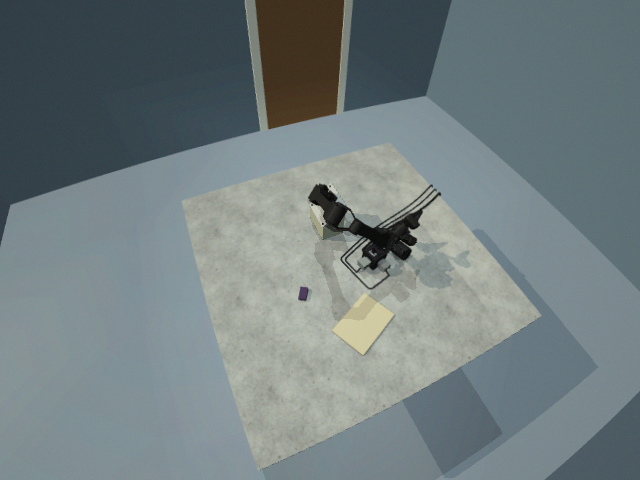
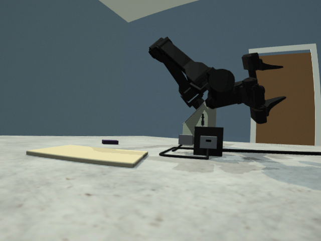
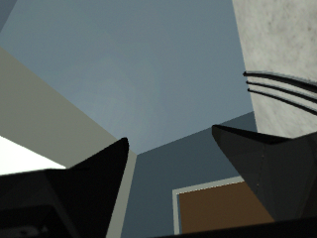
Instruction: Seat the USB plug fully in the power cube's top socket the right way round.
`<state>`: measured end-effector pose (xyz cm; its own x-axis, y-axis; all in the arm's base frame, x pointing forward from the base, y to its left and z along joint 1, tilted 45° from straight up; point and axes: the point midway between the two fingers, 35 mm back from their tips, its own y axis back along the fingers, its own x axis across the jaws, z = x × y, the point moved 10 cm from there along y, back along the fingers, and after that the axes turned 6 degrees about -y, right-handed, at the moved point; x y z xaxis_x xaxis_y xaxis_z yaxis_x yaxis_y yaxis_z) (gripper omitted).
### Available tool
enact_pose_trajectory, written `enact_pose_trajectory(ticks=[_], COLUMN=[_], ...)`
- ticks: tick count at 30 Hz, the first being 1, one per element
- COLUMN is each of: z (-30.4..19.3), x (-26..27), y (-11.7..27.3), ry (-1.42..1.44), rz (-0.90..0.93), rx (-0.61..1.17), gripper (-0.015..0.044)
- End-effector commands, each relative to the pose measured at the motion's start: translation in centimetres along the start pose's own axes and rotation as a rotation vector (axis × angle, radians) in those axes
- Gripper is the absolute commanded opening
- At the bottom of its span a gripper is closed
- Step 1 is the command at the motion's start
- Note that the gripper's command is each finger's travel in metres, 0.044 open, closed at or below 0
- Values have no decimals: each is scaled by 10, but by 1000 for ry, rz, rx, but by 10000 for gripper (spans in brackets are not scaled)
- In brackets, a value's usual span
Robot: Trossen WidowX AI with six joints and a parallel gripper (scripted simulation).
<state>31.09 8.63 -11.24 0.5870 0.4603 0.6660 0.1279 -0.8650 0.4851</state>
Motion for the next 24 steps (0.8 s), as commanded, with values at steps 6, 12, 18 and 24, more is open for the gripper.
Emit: enact_pose_trajectory(ticks=[6,12,18,24], z=[-12,-40,-67,-85], x=[15,40,66,89], y=[3,23,47,65], ry=[-385,-757,-859,-821], rz=[-373,-755,-888,-877], rx=[-248,-784,-1311,-1663], gripper=[440,440,440,440])
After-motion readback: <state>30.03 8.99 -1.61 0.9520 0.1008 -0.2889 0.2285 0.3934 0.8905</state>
